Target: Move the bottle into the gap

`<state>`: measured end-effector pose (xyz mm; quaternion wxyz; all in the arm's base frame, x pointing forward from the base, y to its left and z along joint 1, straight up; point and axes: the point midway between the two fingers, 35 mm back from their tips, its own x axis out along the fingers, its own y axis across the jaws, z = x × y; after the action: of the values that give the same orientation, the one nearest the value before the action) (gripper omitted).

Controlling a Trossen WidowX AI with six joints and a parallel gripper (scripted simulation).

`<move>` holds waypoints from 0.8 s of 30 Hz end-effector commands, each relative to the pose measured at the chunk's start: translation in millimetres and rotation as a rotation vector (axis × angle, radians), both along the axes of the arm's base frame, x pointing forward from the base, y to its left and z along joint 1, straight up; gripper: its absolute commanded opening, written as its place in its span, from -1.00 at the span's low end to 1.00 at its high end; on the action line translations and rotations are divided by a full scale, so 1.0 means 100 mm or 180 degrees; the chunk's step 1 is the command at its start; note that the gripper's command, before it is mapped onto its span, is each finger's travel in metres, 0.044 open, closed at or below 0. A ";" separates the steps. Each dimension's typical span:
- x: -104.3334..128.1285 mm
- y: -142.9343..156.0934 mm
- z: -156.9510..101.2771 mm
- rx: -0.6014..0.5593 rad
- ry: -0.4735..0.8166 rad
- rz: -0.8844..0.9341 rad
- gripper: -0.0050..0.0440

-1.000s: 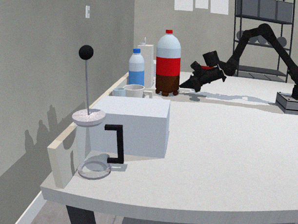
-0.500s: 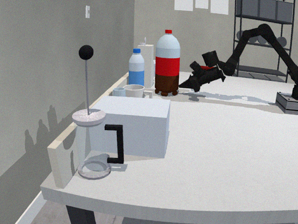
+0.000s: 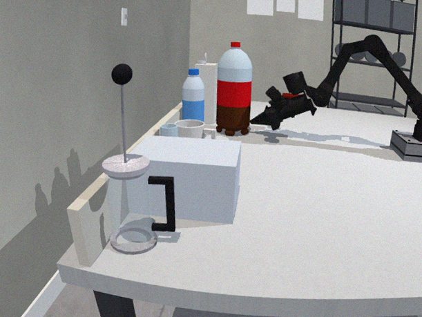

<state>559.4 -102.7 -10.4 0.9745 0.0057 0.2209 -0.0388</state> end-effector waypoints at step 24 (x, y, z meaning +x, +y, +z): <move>0.15 0.02 0.16 -0.0018 -0.0128 0.0010 -1.00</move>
<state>564.2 -102.7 -10.4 0.9745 0.0056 0.2209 -0.0388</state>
